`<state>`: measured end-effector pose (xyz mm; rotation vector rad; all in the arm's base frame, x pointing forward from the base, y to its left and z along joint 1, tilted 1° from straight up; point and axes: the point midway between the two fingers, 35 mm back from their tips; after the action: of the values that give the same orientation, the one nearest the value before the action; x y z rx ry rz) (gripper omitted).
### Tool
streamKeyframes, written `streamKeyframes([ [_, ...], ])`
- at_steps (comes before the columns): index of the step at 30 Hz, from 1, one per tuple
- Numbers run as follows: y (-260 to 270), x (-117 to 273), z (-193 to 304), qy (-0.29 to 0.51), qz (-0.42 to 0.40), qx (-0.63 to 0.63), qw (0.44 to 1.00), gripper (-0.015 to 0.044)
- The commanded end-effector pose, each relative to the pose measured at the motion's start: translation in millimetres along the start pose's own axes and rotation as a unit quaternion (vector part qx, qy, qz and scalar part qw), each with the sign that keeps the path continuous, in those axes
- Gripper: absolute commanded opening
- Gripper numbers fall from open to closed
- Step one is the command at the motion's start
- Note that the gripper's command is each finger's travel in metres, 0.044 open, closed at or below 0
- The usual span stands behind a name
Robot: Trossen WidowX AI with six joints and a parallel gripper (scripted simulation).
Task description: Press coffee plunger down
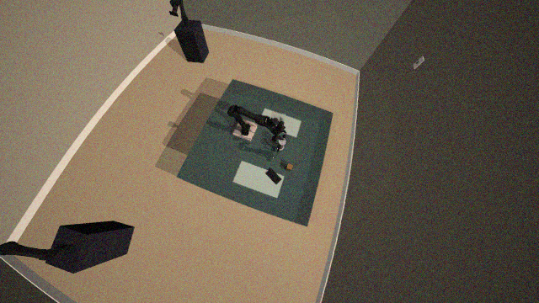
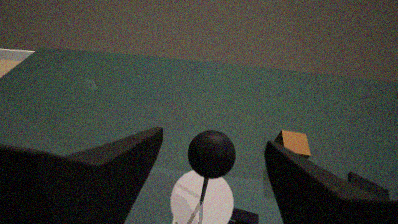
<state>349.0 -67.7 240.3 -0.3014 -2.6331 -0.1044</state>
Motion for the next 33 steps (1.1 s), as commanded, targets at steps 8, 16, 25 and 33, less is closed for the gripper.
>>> streamKeyframes([
  [8,0,-2,2,0.003,-0.001,-0.001,1.0,0.0117],
  [16,0,-2,3,0.003,-0.001,-0.001,1.0,0.0117],
  [25,0,-10,12,0.002,-0.001,-0.001,1.0,0.0117],
  [33,-1,-18,22,0.002,-0.001,-0.001,1.0,0.0117],
])
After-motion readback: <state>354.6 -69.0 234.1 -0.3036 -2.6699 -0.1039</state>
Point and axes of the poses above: the point midway between the two fingers, 35 mm back from their tips, its own x axis back along the fingers, its own y axis across the jaws, z = x × y, and after that the axes turned 3 degrees about -x, right-handed
